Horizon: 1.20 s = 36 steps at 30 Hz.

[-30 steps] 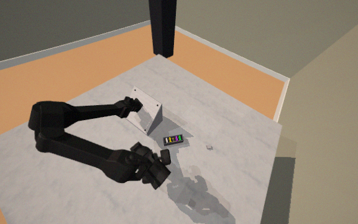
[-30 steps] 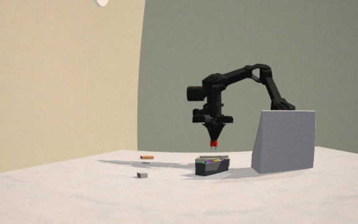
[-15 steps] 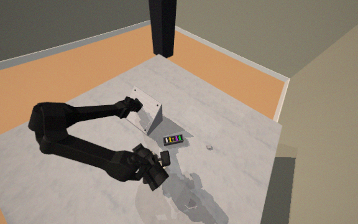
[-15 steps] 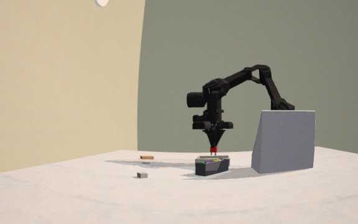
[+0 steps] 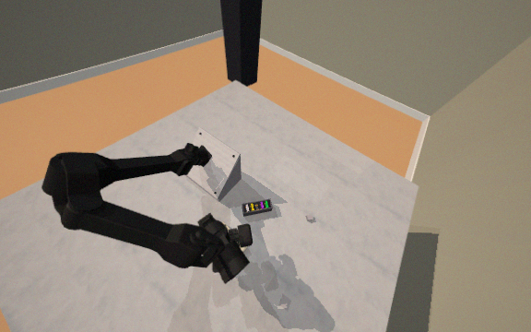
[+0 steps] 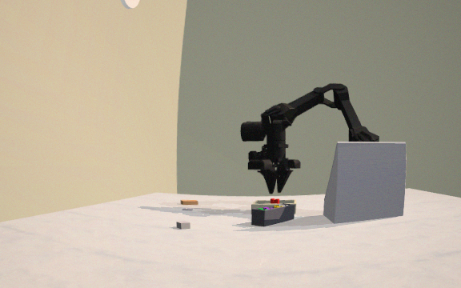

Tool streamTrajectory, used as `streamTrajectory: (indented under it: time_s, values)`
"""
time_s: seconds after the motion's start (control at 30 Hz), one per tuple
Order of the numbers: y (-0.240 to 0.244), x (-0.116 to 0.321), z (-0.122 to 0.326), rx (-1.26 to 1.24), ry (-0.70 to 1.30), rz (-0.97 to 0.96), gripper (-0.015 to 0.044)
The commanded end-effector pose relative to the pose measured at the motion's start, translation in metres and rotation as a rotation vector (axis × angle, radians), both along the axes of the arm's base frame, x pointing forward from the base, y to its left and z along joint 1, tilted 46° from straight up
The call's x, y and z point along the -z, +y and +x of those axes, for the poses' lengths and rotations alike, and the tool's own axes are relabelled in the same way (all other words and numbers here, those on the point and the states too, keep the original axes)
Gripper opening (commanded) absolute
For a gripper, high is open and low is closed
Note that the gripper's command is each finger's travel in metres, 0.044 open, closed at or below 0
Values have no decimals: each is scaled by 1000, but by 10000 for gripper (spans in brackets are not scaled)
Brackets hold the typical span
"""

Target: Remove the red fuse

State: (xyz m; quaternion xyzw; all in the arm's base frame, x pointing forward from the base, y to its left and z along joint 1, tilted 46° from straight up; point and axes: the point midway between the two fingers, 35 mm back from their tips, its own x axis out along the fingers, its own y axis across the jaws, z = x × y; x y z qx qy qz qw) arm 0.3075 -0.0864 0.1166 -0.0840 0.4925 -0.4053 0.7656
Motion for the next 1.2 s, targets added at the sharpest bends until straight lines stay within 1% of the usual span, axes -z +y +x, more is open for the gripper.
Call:
streamTrajectory:
  time_s: [0.0, 0.07, 0.1, 0.23, 1.17]
  values:
    - [0, 0, 0, 1, -1, 0, 263]
    - [0, 0, 0, 1, -1, 0, 315]
    - [2, -2, 0, 1, 0, 1, 330]
    - [27, -24, -8, -3, 7, 4, 330]
    - [27, -23, -8, -6, 12, 6, 330]
